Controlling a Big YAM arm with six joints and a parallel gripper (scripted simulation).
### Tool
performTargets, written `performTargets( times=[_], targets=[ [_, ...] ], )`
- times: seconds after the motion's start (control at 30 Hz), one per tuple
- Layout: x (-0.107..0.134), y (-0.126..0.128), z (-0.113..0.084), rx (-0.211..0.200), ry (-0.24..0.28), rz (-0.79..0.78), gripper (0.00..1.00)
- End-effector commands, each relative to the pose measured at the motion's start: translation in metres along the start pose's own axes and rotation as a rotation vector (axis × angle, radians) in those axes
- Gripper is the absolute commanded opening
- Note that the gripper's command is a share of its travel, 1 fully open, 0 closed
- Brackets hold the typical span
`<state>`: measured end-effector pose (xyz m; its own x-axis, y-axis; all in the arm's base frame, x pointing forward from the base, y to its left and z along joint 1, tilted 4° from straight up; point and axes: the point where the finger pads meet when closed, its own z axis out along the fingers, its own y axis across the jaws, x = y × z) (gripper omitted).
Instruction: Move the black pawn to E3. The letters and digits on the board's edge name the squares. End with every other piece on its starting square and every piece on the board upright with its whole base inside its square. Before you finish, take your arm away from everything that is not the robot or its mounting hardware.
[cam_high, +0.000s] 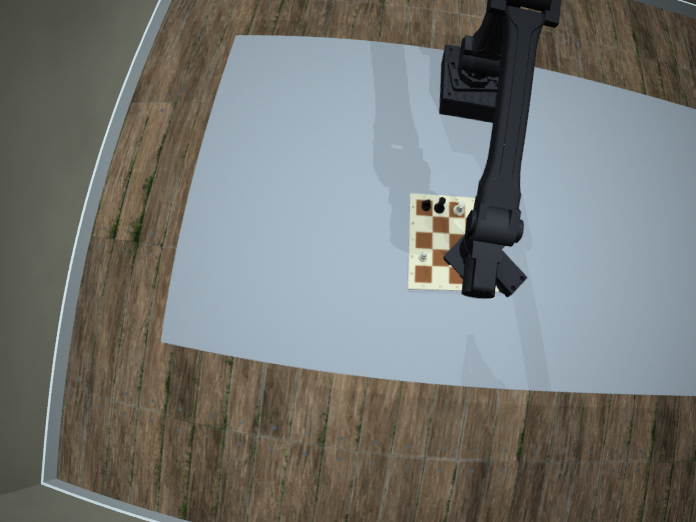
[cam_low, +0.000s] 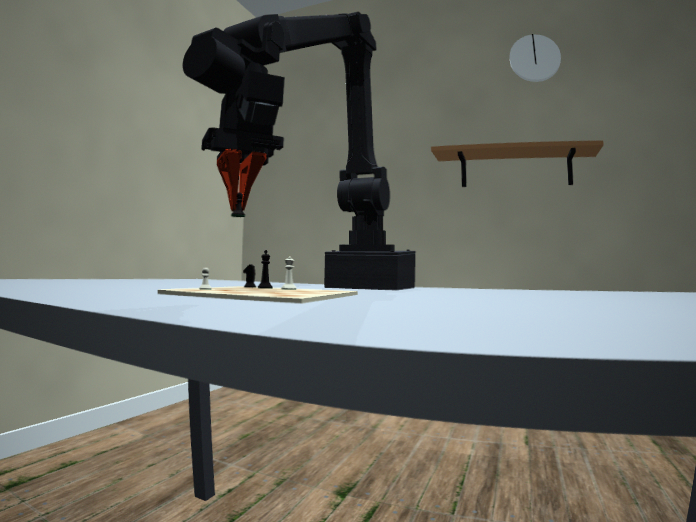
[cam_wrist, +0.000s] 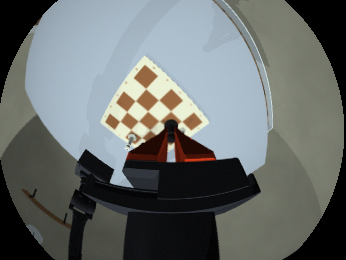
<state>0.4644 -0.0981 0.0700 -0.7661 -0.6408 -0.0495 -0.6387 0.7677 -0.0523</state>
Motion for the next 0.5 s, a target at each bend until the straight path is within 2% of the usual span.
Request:
performTargets(
  times=[0.0,0.17,0.47],
  targets=[
    [-0.007,-0.018,-0.015,0.037,-0.028,0.037,0.0],
    [0.0,-0.007,0.005,0.01,-0.007,0.034,0.0],
    [-0.001,-0.005,0.038,0.009,-0.006,0.032,0.0]
  ],
)
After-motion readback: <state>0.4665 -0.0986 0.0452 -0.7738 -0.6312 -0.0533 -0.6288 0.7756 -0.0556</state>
